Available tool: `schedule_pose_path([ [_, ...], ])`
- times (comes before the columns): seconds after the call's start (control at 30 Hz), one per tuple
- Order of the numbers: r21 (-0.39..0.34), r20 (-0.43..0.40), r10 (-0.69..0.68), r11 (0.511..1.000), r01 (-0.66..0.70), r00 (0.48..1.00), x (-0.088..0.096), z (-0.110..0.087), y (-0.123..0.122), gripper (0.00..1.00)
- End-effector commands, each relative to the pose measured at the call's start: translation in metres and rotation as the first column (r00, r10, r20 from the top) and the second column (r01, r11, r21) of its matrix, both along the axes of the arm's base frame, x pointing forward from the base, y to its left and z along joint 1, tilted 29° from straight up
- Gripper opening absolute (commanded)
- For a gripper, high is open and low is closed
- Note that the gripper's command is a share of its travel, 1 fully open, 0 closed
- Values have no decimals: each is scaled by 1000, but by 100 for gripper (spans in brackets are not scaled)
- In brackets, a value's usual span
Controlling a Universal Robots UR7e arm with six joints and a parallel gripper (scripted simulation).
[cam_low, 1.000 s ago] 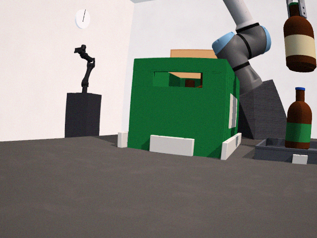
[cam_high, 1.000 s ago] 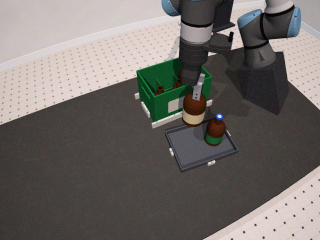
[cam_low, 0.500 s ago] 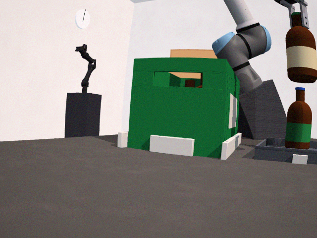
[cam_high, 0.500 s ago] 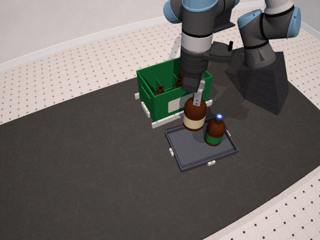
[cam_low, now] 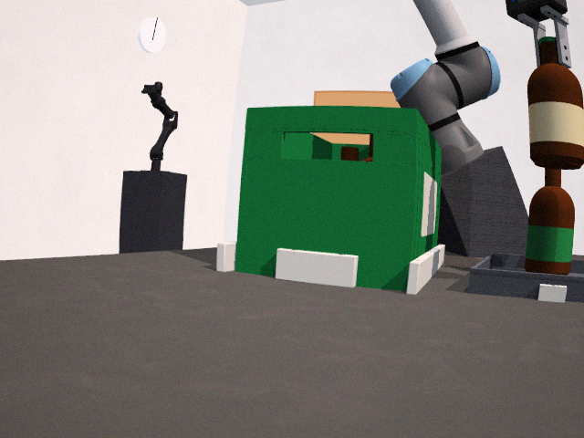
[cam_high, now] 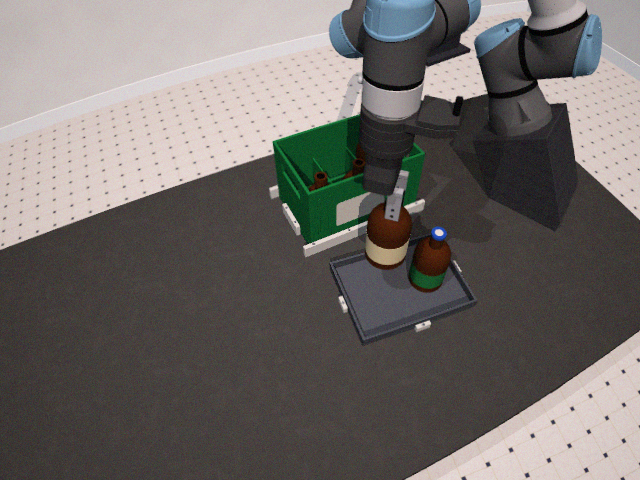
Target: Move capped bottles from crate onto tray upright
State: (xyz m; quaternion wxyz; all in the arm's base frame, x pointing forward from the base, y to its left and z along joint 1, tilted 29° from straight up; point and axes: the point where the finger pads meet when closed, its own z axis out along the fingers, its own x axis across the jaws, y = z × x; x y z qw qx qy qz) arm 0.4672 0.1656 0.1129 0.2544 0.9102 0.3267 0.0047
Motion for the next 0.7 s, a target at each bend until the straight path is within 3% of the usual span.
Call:
schedule_pose_path([
  [0.0,2,4,1,1000,-1,1000,2,-2,-1,0],
  [0.37,1,3,1,1000,-1,1000,6,-21,-12,0],
  [0.47,1,5,1,1000,-1,1000,4,-14,-8,0],
  [0.67,1,4,1,1000,-1,1000,7,-25,-14,0],
])
